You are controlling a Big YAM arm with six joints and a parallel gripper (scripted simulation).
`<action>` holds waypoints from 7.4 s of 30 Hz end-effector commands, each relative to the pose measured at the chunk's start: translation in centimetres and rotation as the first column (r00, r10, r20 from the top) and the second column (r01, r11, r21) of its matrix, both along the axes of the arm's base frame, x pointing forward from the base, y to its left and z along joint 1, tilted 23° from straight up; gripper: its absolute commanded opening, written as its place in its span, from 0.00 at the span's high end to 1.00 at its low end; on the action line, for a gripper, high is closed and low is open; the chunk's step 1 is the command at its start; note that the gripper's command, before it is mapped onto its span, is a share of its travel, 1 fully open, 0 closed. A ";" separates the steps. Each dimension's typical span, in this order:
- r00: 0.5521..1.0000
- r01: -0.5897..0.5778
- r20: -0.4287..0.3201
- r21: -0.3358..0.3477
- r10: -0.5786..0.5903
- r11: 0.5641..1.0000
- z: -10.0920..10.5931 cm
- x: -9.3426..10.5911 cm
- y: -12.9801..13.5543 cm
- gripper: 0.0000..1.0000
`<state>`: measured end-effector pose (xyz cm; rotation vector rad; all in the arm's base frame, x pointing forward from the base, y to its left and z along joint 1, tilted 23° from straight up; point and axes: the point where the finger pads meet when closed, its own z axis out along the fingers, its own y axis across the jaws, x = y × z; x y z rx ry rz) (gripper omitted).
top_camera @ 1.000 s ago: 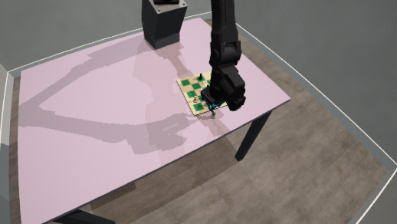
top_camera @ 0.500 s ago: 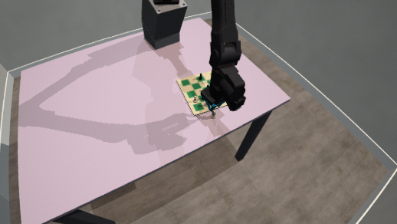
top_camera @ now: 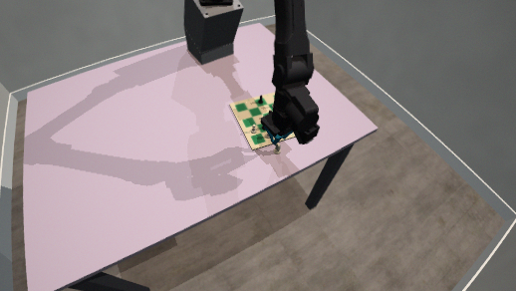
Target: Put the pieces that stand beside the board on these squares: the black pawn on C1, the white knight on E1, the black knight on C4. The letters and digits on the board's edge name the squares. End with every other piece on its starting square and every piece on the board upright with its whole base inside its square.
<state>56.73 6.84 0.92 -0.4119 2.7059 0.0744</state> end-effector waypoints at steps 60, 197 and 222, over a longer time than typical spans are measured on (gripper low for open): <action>0.999 -0.003 0.039 0.006 0.003 1.000 -1.0 2.3 1.1 0.63; 1.000 -0.002 -0.010 -0.003 0.002 1.000 5.4 -2.5 -0.9 1.00; 0.995 0.089 0.034 0.041 -0.091 0.995 4.7 -7.7 -3.0 1.00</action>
